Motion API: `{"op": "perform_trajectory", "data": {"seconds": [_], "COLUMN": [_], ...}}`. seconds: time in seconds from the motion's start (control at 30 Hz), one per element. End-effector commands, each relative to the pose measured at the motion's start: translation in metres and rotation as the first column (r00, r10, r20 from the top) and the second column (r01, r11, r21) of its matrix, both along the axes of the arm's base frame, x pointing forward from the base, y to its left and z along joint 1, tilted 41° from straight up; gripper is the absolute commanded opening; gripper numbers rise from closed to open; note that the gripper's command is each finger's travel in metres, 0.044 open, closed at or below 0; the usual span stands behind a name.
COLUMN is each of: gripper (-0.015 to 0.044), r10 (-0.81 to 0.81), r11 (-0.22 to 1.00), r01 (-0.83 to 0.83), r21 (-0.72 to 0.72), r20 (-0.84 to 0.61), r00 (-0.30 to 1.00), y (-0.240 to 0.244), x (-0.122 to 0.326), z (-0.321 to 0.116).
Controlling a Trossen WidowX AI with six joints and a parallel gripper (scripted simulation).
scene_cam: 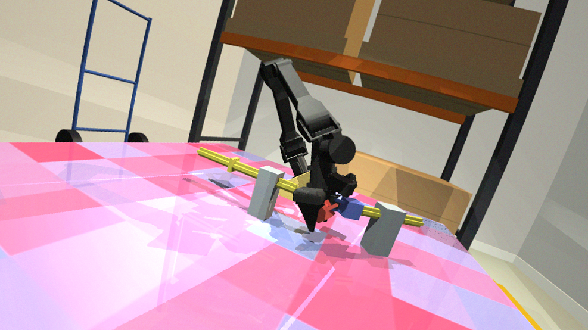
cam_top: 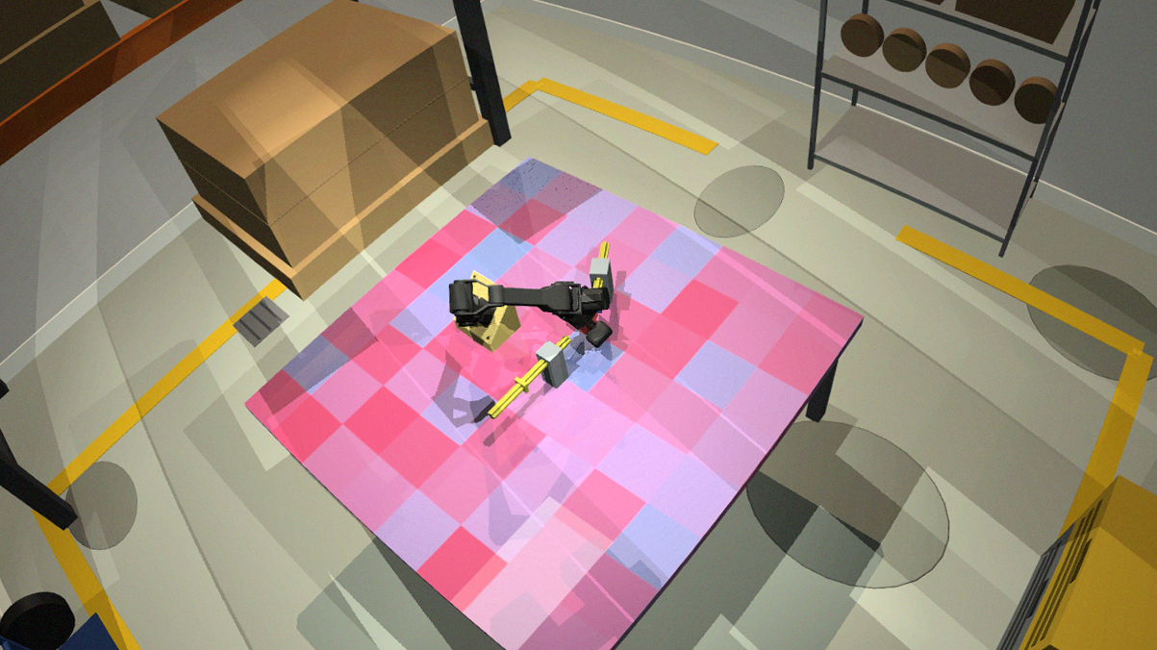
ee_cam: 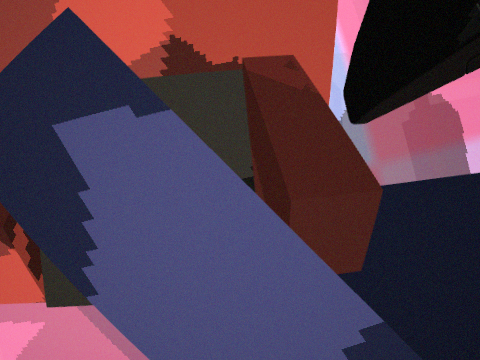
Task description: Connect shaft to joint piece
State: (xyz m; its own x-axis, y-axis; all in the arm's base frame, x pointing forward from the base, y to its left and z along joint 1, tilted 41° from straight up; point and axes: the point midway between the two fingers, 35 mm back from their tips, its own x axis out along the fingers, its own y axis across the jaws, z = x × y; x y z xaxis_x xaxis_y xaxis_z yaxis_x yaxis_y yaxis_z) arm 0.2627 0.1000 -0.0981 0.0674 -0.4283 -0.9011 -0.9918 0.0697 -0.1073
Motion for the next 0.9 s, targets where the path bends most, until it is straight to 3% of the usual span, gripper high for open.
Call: {"op": "perform_trajectory", "data": {"seconds": [0.0, 0.07, 0.4, 0.87], "gripper": [0.044, 0.044, 0.0182, 0.0182], "r10": [0.004, 0.004, 0.004, 0.004], "r11": [1.0, 1.0, 1.0, 1.0], "r01": [-0.004, -0.004, -0.004, -0.004], "r21": [-0.008, -0.008, -0.008, -0.008], "r20": [-0.007, -0.007, -0.007, -0.007], "r00": [1.0, 1.0, 1.0, 1.0], "y": [-0.0053, -0.0058, -0.0058, -0.0058], "x": [-0.002, -0.002, -0.002, -0.002], "z": [-0.006, -0.0069, -0.0069, -0.0069]}}
